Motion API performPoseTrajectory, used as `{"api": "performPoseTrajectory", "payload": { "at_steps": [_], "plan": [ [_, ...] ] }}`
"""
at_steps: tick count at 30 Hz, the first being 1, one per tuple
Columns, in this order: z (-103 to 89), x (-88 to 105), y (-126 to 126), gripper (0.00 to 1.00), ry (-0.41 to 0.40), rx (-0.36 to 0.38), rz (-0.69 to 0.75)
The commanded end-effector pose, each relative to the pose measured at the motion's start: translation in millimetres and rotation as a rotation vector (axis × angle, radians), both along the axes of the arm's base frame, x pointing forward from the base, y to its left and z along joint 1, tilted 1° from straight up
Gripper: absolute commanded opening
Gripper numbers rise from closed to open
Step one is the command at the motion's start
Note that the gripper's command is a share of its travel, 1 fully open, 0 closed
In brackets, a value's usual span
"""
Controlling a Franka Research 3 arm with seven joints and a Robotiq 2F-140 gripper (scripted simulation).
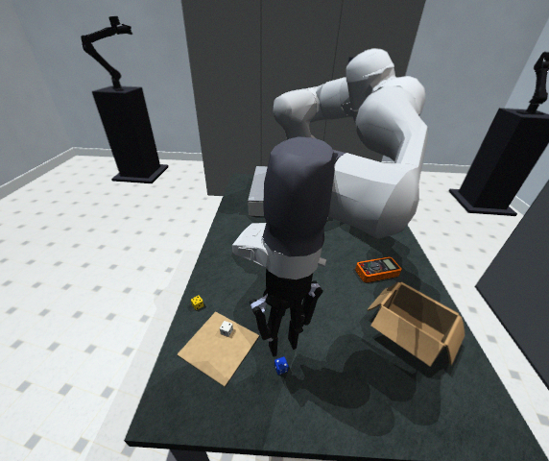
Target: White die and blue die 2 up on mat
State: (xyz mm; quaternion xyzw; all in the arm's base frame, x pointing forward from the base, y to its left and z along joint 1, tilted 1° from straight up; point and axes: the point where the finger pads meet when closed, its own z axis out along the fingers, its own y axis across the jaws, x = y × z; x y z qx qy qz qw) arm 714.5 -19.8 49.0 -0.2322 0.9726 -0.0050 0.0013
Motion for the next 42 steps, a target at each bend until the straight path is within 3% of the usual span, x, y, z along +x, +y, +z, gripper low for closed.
{"api": "performPoseTrajectory", "payload": {
  "at_steps": [1,24,42],
  "plan": [
    [1.0,1.7,0.3,0.32,-0.006,0.000,-0.007],
    [-12.2,2.0,0.6,0.32,-0.007,0.002,-0.005],
    [-37.3,2.5,0.9,0.32,-0.007,0.002,-0.005]
  ]
}}
